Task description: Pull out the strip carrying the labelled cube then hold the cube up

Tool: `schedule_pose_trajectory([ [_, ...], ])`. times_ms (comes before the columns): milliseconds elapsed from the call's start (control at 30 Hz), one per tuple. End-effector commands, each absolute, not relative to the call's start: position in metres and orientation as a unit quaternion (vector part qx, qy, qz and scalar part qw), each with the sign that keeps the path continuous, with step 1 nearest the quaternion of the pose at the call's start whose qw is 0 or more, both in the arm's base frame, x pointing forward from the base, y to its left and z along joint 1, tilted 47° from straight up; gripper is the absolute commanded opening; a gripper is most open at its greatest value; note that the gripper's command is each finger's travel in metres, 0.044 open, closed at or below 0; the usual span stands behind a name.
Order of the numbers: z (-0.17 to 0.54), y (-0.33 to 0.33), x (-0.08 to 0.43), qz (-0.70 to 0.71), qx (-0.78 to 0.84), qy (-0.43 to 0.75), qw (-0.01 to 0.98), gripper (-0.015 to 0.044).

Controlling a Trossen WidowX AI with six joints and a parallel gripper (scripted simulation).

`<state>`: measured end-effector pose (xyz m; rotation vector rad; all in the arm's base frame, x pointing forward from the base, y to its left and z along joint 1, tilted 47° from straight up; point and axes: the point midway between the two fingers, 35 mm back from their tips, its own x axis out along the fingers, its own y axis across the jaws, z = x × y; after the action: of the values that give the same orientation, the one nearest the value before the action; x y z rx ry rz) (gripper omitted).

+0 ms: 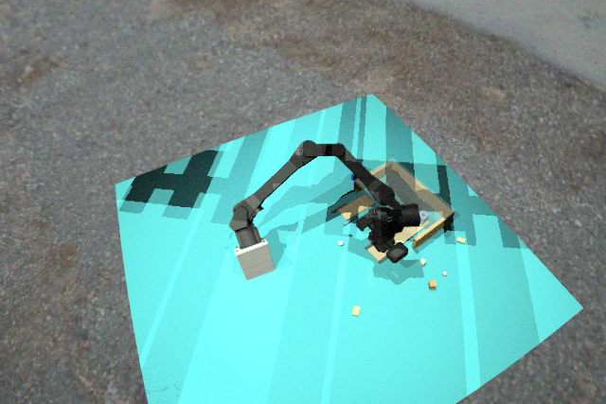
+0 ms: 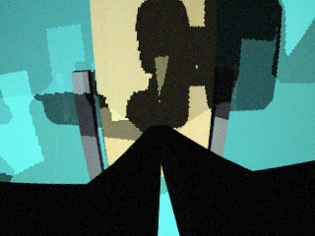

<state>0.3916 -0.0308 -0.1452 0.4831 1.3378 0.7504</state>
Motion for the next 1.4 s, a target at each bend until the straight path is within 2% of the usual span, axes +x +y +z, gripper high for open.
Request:
schedule_pose_trajectory([
  [0, -0.150, -0.028, 0.380, 0.337, 0.216, 0.606, 0.687, 0.0000],
  [1367, -0.161, -0.033, 0.319, 0.337, 0.216, 0.607, 0.686, 0.0000],
])
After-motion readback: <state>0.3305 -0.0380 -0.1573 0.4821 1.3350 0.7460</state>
